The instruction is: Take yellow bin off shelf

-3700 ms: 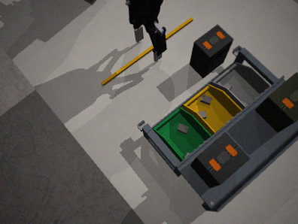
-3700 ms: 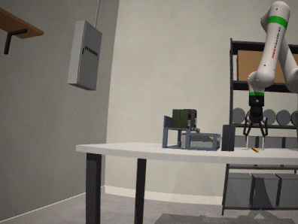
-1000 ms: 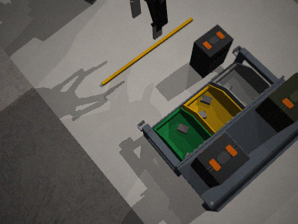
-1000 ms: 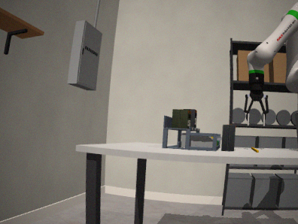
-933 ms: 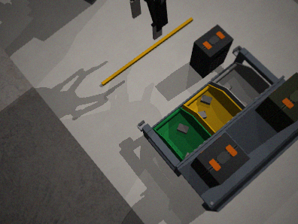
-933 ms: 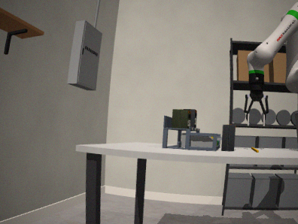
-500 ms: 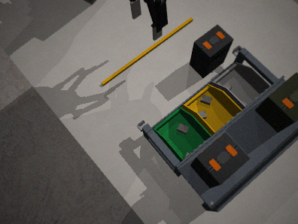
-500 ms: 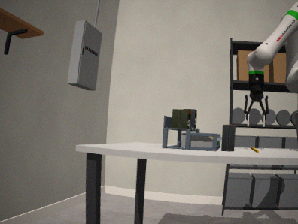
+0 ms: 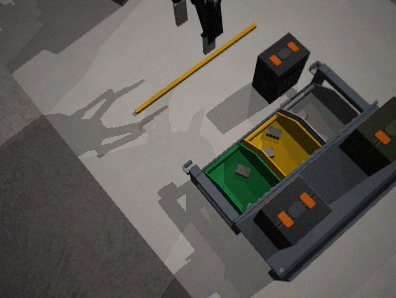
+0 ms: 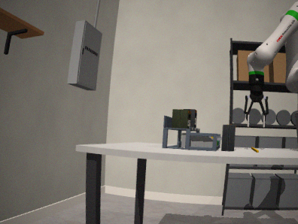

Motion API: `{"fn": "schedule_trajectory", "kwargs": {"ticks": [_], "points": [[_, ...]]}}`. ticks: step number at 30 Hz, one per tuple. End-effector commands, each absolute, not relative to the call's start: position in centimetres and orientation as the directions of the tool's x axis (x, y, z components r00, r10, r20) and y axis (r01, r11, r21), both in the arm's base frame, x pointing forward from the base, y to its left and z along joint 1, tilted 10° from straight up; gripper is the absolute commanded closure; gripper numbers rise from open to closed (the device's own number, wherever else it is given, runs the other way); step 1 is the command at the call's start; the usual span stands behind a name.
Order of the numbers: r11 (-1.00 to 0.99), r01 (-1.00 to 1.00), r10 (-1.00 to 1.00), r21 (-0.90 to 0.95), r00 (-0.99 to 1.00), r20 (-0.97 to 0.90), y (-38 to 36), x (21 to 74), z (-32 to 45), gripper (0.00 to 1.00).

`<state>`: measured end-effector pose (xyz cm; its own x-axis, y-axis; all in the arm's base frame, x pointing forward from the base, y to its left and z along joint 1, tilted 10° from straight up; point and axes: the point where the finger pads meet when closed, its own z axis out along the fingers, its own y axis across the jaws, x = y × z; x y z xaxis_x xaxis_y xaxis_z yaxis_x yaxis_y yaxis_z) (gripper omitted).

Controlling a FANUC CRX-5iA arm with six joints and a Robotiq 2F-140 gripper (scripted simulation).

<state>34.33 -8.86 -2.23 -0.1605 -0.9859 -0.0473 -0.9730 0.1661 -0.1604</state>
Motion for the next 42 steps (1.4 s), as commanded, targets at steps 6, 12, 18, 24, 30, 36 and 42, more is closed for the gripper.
{"fn": "schedule_trajectory", "kwargs": {"ticks": [6,12,18,24,30,36,42], "points": [[0.166,-0.973,-0.986,-0.161,-0.161,-0.047,-8.9,34.4,-2.4,0.43],[0.166,-0.973,-0.986,-0.161,-0.161,-0.047,-8.9,34.4,-2.4,0.43],[0.166,-0.973,-0.986,-0.161,-0.161,-0.047,-9.5,38.3,-1.8,0.43],[0.166,-0.973,-0.986,-0.161,-0.161,-0.047,-9.7,39.3,-1.6,0.43],[0.166,-0.973,-0.986,-0.161,-0.161,-0.047,-9.7,39.3,-1.6,0.43],[0.166,-0.973,-0.986,-0.161,-0.161,-0.047,-10.5,44.1,-0.9,0.43],[0.166,-0.973,-0.986,-0.161,-0.161,-0.047,-10.5,44.1,-0.9,0.43]]}}
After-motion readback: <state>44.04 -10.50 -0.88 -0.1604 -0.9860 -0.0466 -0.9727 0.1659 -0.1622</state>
